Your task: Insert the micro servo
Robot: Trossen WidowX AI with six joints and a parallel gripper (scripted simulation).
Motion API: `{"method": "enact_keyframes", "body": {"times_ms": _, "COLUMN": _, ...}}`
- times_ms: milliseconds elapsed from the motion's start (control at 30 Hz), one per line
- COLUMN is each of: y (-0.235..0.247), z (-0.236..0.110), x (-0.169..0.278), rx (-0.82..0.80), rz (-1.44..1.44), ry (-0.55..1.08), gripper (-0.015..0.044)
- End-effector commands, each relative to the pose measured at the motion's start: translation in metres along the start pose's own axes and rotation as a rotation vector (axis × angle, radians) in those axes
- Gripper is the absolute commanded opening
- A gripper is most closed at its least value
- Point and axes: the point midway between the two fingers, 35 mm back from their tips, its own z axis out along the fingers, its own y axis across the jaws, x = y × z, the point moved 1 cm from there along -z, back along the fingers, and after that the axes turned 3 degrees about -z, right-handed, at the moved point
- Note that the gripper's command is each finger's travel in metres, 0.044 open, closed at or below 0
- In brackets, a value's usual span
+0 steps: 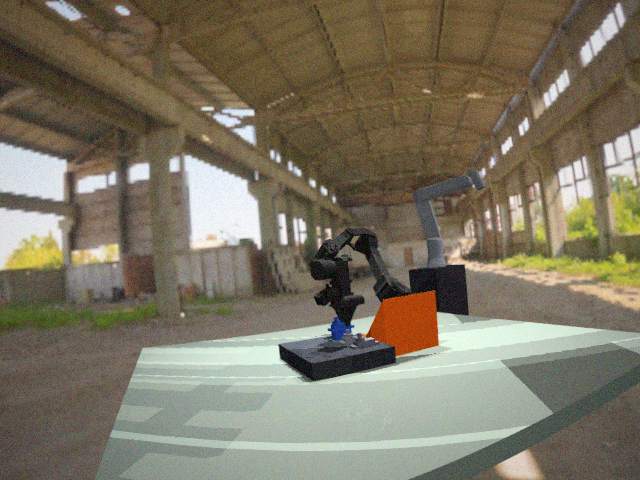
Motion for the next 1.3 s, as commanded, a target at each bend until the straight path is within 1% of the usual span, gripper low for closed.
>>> {"method": "enact_keyframes", "body": {"times_ms": 0, "y": 0.0, "z": 0.003, "x": 0.0, "rx": 0.001, "rz": -0.004, "ry": -0.004, "gripper": 0.0}}
{"method": "enact_keyframes", "body": {"times_ms": 967, "y": 0.0, "z": 0.032, "x": 0.0, "rx": 0.002, "rz": -0.003, "ry": -0.004, "gripper": 0.0}}
{"method": "enact_keyframes", "body": {"times_ms": 1200, "y": 0.0, "z": 0.03, "x": 0.0, "rx": 0.002, "rz": -0.003, "ry": -0.004, "gripper": 0.0184}}
{"method": "enact_keyframes", "body": {"times_ms": 1267, "y": 0.0, "z": 0.028, "x": 0.0, "rx": 0.002, "rz": -0.003, "ry": -0.004, "gripper": 0.0187}}
